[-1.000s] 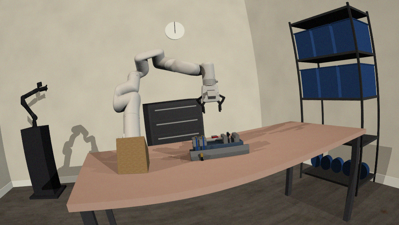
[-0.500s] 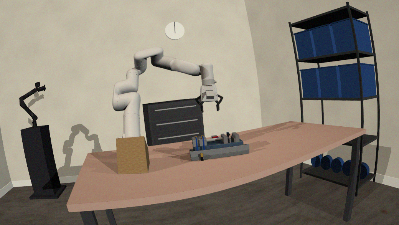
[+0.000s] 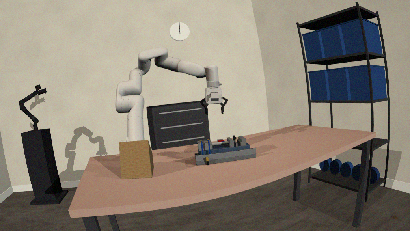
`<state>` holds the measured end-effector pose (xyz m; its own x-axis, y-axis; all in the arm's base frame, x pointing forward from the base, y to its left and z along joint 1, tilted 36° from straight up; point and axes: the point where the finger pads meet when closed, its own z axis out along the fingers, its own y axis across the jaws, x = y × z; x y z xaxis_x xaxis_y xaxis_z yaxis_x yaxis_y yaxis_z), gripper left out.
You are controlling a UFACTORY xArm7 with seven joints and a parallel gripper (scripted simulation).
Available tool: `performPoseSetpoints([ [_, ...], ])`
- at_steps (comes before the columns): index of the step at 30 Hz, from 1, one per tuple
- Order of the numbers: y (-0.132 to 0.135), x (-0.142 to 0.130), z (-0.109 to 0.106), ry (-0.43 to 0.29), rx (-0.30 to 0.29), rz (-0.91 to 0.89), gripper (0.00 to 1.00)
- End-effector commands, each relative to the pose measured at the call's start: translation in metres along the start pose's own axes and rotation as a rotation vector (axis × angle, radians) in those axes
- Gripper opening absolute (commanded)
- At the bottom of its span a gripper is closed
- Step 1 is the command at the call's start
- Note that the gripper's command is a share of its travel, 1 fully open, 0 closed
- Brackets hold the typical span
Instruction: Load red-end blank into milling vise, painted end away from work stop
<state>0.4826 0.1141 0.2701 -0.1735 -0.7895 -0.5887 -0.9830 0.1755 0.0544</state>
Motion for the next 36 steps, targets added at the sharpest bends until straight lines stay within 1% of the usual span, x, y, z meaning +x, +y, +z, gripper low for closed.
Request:
performPoseSetpoints([
  [1,0.0,-0.008,-0.003,0.002,0.034,0.002,1.0],
  [6,0.0,-0.008,-0.003,0.002,0.034,0.002,1.0],
  [7,-0.001,-0.006,-0.002,0.001,0.006,0.002,1.0],
  [16,0.0,0.002,-0.002,0.002,0.034,0.002,1.0],
  [23,0.0,0.002,-0.002,0.002,0.034,0.002,1.0],
  [24,-0.001,0.002,-0.003,0.0,0.027,0.001,1.0],
  [36,-0.001,0.007,-0.002,0.002,0.034,0.002,1.0],
])
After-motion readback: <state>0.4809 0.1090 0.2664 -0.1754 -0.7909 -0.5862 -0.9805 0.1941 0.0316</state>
